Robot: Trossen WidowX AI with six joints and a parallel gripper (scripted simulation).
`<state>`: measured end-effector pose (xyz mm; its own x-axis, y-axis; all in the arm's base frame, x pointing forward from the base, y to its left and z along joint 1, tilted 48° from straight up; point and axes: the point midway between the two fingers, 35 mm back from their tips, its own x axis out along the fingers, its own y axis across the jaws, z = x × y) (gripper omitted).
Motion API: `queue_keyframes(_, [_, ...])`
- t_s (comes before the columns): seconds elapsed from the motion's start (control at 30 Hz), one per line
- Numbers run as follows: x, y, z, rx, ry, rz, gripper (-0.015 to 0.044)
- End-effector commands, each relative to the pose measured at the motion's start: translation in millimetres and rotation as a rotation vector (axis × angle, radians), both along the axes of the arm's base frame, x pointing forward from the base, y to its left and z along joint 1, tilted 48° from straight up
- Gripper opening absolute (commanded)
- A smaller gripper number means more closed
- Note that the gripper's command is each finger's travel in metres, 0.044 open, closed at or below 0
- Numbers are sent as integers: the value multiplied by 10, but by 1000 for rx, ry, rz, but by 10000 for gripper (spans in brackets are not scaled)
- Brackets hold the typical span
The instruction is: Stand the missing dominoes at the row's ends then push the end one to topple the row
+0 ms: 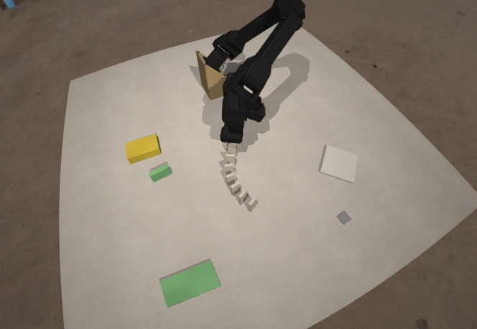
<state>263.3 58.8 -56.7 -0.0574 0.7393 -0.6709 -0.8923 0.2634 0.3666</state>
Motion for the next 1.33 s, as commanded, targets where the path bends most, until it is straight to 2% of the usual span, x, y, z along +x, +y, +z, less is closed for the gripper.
queue_keyframes(0.0, [133,-137,165,-8,0,20,0])
queue_keyframes(0.2, [230,-503,252,-4,-23,-4,0])
queue_keyframes(1.3, [230,-503,252,-4,-23,-4,0])
